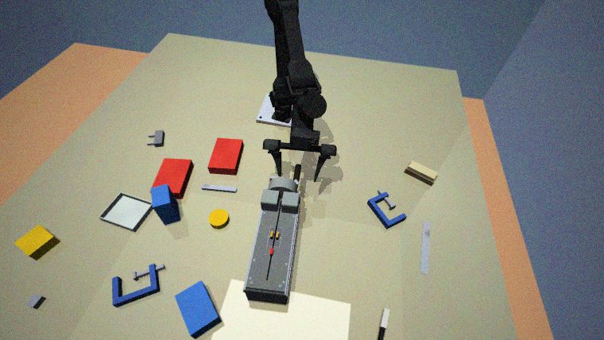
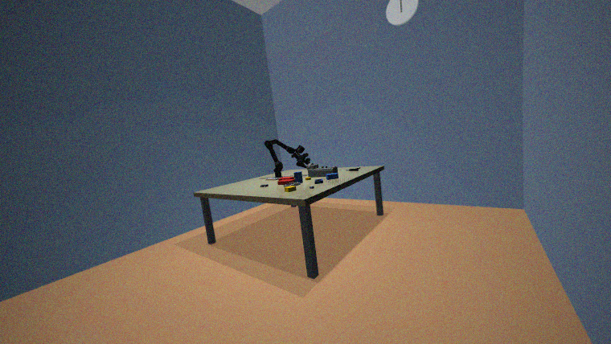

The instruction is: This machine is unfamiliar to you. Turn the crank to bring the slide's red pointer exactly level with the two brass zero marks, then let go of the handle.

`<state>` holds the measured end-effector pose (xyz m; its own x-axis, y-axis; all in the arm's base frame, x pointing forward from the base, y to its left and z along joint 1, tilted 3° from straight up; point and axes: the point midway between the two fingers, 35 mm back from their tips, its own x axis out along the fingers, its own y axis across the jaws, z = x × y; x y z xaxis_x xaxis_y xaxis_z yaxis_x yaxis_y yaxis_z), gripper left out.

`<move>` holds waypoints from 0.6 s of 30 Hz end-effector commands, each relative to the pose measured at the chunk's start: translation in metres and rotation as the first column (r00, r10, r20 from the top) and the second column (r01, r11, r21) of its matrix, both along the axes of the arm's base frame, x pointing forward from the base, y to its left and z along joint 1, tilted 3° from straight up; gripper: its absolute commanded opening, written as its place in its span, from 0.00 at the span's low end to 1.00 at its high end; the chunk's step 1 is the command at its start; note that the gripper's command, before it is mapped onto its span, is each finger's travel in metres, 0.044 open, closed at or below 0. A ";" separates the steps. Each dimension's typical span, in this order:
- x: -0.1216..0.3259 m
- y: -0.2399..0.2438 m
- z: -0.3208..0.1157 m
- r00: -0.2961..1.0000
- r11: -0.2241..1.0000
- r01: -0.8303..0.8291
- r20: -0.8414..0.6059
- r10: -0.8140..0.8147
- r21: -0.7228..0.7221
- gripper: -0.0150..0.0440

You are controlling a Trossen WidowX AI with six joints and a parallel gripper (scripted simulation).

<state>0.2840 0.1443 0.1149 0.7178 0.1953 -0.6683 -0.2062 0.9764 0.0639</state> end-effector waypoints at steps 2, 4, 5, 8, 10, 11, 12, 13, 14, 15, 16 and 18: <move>-0.001 -0.001 -0.013 1.000 1.000 0.007 -0.014 -0.007 -0.010 1.00; -0.002 -0.001 -0.016 1.000 1.000 0.007 -0.014 -0.007 -0.010 1.00; -0.002 -0.001 -0.018 1.000 1.000 0.007 -0.014 -0.007 -0.010 1.00; -0.002 -0.001 -0.020 1.000 1.000 0.007 -0.014 -0.007 -0.010 1.00; -0.002 -0.001 -0.020 1.000 1.000 0.007 -0.014 -0.007 -0.010 0.96; -0.002 -0.001 -0.020 1.000 1.000 0.007 -0.014 -0.007 -0.010 0.91; -0.002 -0.001 -0.020 1.000 1.000 0.007 -0.014 -0.007 -0.010 0.87; -0.002 -0.001 -0.020 1.000 1.000 0.007 -0.014 -0.007 -0.010 0.82; -0.002 -0.001 -0.020 1.000 1.000 0.007 -0.014 -0.007 -0.010 0.78; -0.002 -0.001 -0.020 1.000 1.000 0.007 -0.014 -0.007 -0.010 0.73; -0.002 -0.001 -0.020 1.000 1.000 0.007 -0.014 -0.007 -0.010 0.69; -0.002 -0.001 -0.020 1.000 1.000 0.007 -0.014 -0.007 -0.010 0.60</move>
